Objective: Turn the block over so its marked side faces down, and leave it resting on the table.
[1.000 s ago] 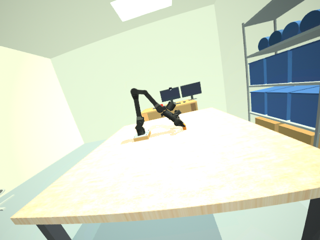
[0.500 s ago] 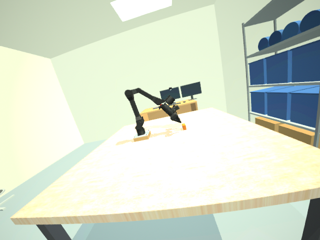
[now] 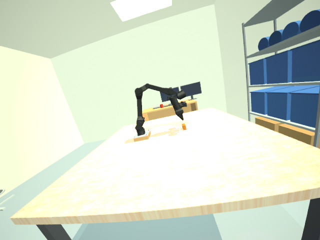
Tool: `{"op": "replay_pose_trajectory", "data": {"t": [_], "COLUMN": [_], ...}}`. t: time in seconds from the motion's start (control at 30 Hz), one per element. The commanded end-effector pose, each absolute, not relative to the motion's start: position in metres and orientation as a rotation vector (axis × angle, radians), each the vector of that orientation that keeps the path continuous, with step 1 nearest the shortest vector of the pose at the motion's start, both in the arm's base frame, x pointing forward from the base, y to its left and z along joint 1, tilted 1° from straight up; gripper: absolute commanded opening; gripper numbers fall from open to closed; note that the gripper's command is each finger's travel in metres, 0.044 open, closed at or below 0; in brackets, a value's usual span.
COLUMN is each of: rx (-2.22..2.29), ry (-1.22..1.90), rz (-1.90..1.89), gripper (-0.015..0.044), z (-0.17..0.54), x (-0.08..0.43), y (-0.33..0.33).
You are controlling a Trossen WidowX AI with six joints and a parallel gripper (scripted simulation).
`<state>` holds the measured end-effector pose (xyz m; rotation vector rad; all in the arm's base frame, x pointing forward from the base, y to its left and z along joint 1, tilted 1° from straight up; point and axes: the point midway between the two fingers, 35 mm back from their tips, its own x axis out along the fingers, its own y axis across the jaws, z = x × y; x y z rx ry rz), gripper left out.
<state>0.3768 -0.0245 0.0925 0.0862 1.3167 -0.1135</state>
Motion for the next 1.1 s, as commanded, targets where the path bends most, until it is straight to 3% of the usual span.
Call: {"op": "replay_pose_trajectory", "data": {"t": [0.0, 1.07], "rx": [0.104, 0.109], "ry": [1.498, 1.548], "rz": [-0.102, -0.1], "gripper": [0.044, 0.044], "z": [0.105, 0.049], "x": [0.384, 0.387], "y": [-0.026, -0.027]}}
